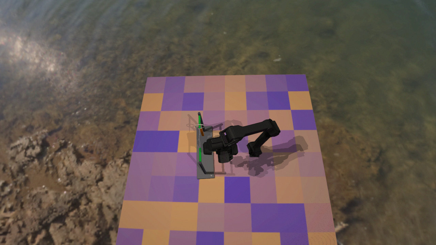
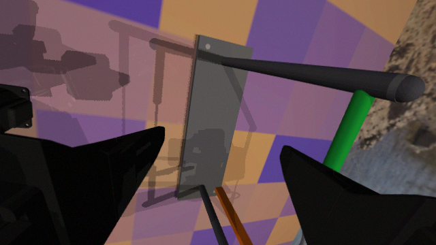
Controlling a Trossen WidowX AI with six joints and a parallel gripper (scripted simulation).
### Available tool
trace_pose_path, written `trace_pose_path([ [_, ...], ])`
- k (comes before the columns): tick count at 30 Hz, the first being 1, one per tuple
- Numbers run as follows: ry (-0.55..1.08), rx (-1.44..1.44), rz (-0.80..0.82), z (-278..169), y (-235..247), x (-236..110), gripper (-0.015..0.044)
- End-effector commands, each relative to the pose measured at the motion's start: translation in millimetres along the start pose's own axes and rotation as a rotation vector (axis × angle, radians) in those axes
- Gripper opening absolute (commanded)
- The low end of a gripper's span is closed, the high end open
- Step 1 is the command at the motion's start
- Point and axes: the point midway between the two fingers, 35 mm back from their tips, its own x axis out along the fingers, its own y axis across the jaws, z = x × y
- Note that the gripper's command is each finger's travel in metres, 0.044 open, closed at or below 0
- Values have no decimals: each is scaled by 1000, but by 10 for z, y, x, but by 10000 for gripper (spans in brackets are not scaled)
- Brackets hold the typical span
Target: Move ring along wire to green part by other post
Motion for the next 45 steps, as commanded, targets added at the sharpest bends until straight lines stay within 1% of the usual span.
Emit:
trace_pose_path([
  [1,0,3,-3,1,-4,-3,374],
  [6,1,59,-58,17,-73,-56,243],
  [9,-7,96,-76,6,-108,-32,164],
  [15,-49,239,-94,-25,-148,114,160],
  [36,-330,1085,-127,-218,-152,823,160],
  [41,-379,1191,-134,-304,-145,935,160],
  [45,-434,1283,-155,-455,-136,1066,160],
])
